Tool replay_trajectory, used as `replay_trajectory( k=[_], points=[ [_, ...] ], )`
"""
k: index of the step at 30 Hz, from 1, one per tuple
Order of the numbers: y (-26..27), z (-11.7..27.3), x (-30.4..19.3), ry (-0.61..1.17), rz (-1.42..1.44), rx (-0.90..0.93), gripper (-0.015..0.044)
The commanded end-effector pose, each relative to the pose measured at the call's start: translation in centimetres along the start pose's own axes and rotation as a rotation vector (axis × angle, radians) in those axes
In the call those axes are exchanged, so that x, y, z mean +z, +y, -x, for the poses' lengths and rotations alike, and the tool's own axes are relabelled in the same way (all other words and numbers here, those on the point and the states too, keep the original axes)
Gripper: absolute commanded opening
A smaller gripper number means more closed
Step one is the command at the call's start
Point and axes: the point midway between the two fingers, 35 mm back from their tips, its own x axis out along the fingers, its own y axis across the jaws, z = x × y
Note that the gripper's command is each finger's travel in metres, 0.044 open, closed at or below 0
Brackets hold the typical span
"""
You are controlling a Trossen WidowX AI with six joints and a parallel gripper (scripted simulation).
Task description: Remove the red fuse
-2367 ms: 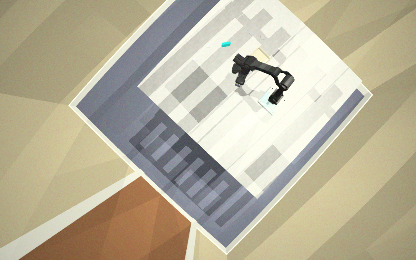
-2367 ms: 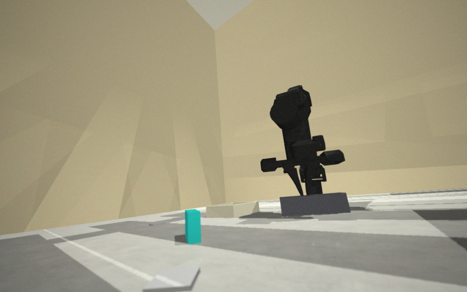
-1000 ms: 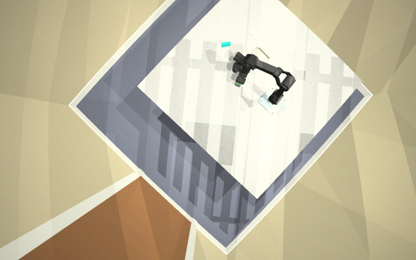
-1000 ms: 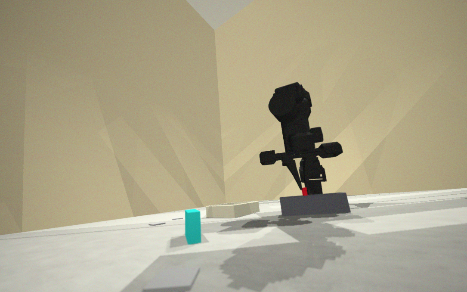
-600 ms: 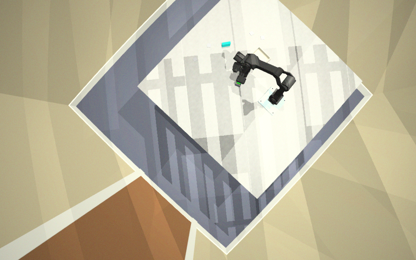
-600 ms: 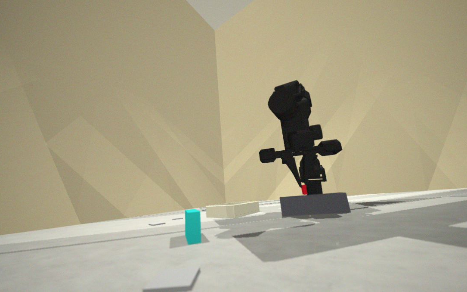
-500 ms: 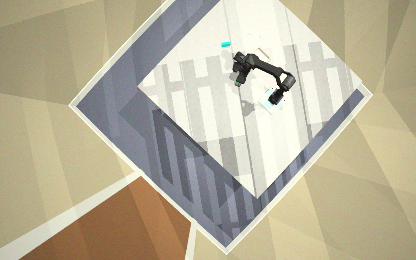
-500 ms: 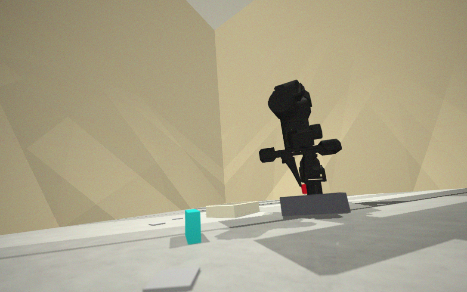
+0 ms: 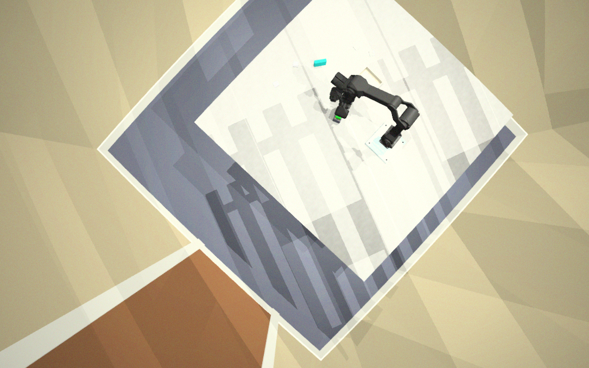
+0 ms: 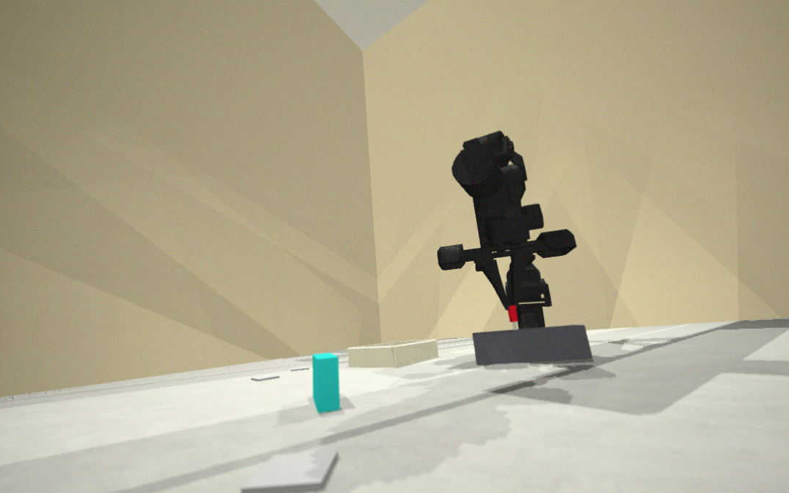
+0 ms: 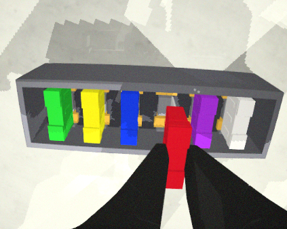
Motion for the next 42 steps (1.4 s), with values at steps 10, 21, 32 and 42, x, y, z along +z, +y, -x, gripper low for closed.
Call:
replay_trajectory(
  k=[10, 21, 32, 42],
  points=[
    [0.0, 1.3, 0.0, -0.002, 0.005, 0.003, 0.0000],
    [0.0, 2.6, 0.0, -0.002, 0.005, 0.003, 0.0000],
    [-5.4, 2.8, -0.6, -0.003, 0.005, -0.004, 0.0000],
    [-11.2, 2.9, -2.4, -0.001, 0.005, -0.010, 0.0000]
  ],
)
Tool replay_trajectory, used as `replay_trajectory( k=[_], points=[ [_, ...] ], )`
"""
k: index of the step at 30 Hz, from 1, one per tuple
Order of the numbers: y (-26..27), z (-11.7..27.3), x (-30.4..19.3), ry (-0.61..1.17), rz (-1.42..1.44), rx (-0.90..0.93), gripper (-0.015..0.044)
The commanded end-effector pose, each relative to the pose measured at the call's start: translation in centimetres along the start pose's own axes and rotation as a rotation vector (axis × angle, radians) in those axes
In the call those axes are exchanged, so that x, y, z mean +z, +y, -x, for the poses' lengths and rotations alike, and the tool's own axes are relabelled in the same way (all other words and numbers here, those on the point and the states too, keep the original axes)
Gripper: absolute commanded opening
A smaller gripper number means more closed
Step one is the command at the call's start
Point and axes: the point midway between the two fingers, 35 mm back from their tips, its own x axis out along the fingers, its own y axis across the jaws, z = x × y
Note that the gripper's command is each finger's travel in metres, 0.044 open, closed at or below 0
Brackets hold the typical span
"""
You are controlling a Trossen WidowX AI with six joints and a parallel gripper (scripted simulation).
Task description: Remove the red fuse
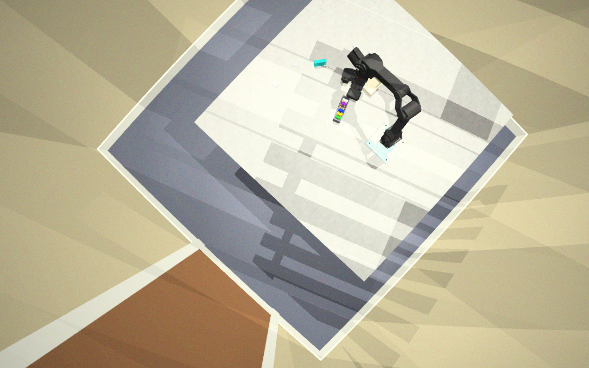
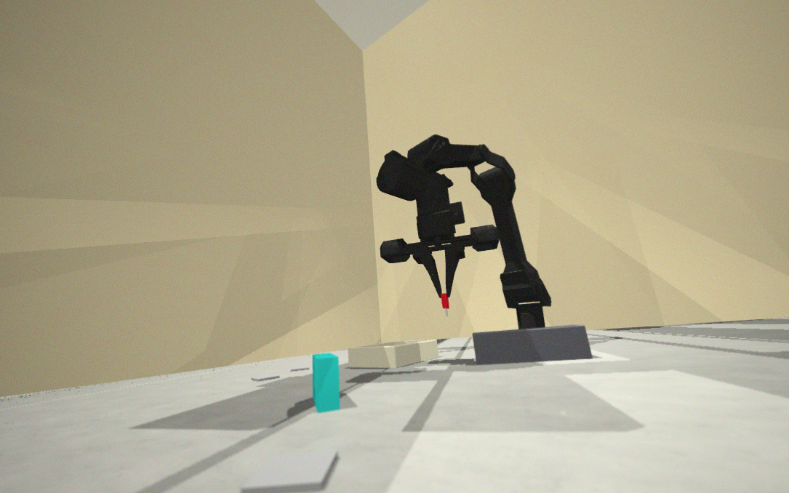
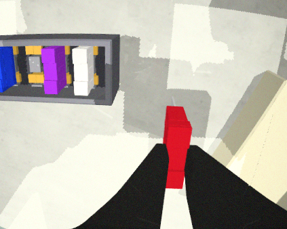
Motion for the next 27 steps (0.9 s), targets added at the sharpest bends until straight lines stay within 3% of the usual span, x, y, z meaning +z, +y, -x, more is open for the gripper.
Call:
replay_trajectory(
  k=[1, 16, 27],
  points=[
    [-2.3, 0.0, -0.9, 0.006, 0.003, -0.004, 0.0000],
    [-10.2, -0.1, -5.8, 0.011, 0.003, -0.008, 0.0000],
    [-10.6, -1.0, -6.0, 0.011, 0.003, -0.008, 0.0000]
  ],
)
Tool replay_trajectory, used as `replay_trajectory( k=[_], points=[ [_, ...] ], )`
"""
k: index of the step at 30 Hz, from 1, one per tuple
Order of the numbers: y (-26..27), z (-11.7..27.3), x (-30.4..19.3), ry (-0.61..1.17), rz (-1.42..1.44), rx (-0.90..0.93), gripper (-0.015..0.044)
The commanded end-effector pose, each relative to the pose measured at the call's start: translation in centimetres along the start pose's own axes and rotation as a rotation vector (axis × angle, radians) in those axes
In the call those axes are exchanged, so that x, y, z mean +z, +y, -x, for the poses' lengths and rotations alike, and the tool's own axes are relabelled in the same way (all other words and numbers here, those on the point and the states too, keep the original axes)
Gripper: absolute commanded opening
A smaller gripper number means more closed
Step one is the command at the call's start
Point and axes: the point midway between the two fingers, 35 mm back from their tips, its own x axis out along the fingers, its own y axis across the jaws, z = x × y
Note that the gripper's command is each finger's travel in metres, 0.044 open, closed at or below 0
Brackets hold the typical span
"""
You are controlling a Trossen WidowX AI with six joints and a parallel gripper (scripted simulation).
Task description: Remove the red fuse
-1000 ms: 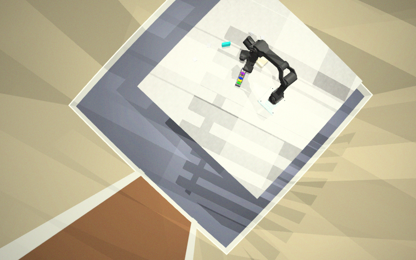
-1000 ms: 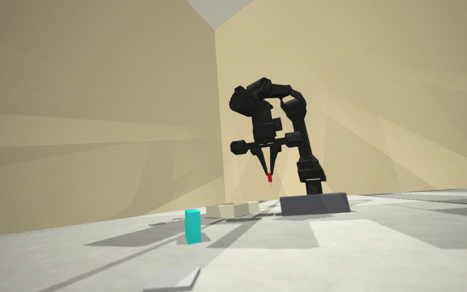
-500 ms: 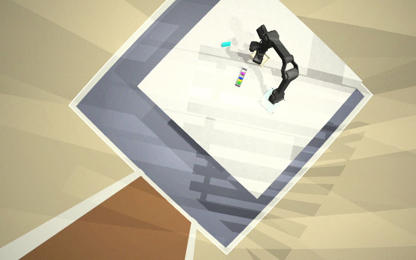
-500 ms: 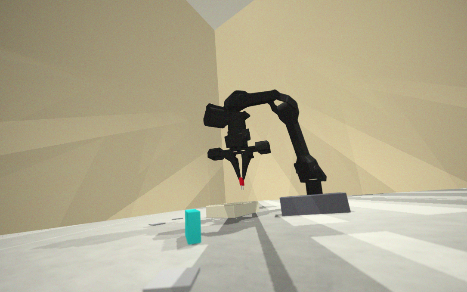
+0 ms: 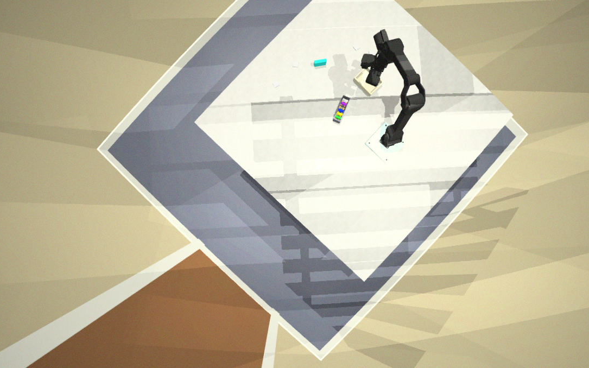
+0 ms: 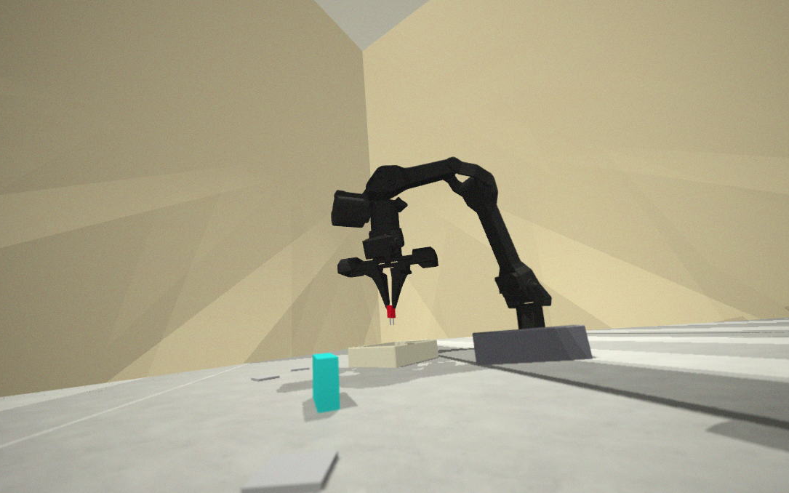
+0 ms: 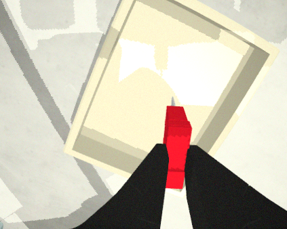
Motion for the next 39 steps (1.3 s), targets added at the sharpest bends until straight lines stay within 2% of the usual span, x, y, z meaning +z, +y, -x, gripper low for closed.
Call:
replay_trajectory(
  k=[1, 22, 34, 35, 39],
  points=[
    [0.0, -0.8, -0.2, 0.007, 0.004, 0.004, 0.0000],
    [0.0, -3.7, -0.2, 0.007, 0.004, 0.004, 0.0000],
    [0.0, -3.4, -0.1, 0.002, 0.000, 0.003, 0.0315],
    [0.0, -3.2, -0.1, 0.002, 0.001, 0.003, 0.0330],
    [0.0, 0.1, -0.2, 0.006, 0.004, 0.004, 0.0330]
  ],
)
